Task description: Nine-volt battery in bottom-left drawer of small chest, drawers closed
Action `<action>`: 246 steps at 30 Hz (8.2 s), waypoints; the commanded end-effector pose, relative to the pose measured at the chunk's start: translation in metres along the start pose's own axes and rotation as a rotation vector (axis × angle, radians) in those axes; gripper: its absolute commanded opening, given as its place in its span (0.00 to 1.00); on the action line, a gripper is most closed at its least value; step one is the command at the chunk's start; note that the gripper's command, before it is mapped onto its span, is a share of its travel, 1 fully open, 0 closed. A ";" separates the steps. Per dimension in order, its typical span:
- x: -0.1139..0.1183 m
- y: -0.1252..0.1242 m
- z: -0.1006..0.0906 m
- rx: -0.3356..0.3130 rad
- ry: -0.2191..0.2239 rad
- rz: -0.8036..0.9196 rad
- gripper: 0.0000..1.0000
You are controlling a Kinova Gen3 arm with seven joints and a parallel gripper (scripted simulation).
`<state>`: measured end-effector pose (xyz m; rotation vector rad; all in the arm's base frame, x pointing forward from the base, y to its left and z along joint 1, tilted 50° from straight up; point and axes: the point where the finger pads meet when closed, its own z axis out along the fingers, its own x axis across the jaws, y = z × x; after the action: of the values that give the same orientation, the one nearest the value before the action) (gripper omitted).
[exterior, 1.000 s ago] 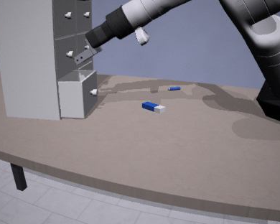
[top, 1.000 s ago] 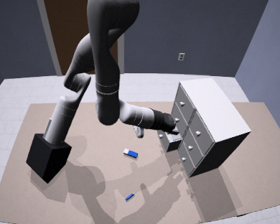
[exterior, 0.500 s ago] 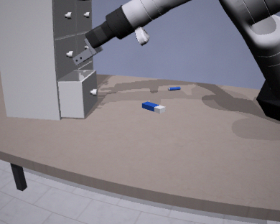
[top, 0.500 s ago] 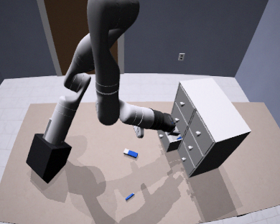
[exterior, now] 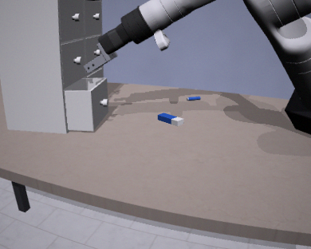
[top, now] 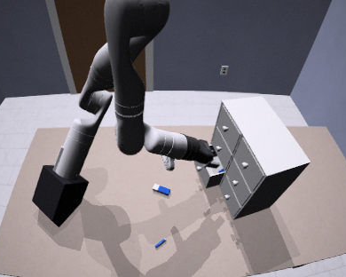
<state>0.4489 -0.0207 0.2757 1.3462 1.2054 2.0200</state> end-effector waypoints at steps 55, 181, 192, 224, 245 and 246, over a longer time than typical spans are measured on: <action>-0.001 -0.055 -0.117 -0.005 0.012 -0.011 1.00; -0.004 -0.021 -0.142 1.040 -0.031 -0.007 1.00; -0.004 -0.021 -0.142 1.040 -0.031 -0.007 1.00; -0.004 -0.021 -0.142 1.040 -0.031 -0.007 1.00; -0.004 -0.021 -0.142 1.040 -0.031 -0.007 1.00; -0.004 -0.021 -0.142 1.040 -0.031 -0.007 1.00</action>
<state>0.3226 -0.0734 0.2334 1.7375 2.3808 1.3247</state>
